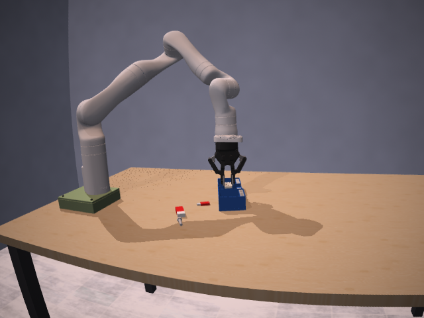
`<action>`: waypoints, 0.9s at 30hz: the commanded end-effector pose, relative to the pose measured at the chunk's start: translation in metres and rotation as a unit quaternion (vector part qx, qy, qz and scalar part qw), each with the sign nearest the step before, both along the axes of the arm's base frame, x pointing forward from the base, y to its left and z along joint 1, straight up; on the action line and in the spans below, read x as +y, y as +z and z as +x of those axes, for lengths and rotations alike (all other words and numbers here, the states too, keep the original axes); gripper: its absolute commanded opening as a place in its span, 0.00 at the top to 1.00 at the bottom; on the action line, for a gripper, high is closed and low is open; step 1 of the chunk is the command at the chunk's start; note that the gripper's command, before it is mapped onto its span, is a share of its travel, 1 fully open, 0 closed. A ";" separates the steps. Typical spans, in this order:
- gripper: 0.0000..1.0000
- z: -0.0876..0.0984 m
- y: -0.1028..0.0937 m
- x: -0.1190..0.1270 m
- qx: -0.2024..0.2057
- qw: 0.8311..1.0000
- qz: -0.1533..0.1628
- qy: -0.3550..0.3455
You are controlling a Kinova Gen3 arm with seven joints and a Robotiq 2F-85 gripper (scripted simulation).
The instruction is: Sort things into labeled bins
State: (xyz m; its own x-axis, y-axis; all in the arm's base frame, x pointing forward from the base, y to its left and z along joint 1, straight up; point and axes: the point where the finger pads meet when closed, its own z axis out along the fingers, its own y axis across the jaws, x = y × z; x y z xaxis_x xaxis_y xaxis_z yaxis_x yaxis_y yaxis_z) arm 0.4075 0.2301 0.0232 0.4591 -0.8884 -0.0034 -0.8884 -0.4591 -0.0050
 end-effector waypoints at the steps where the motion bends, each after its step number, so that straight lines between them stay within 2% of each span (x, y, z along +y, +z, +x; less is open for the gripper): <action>1: 0.79 0.000 -0.004 -0.002 0.001 1.000 -0.002 -0.001; 13: 0.79 0.000 -0.027 -0.002 0.001 1.000 -0.002 -0.001; 26: 0.79 0.000 -0.027 -0.003 0.001 1.000 -0.002 -0.001; 27: 0.68 0.000 -0.027 -0.003 0.001 1.000 -0.002 -0.001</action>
State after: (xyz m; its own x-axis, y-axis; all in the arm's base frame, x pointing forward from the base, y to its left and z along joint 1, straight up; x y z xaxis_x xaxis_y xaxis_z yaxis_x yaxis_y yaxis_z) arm 0.4075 0.2272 -0.0045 0.4564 -0.8898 -0.0003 -0.8898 -0.4564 -0.0008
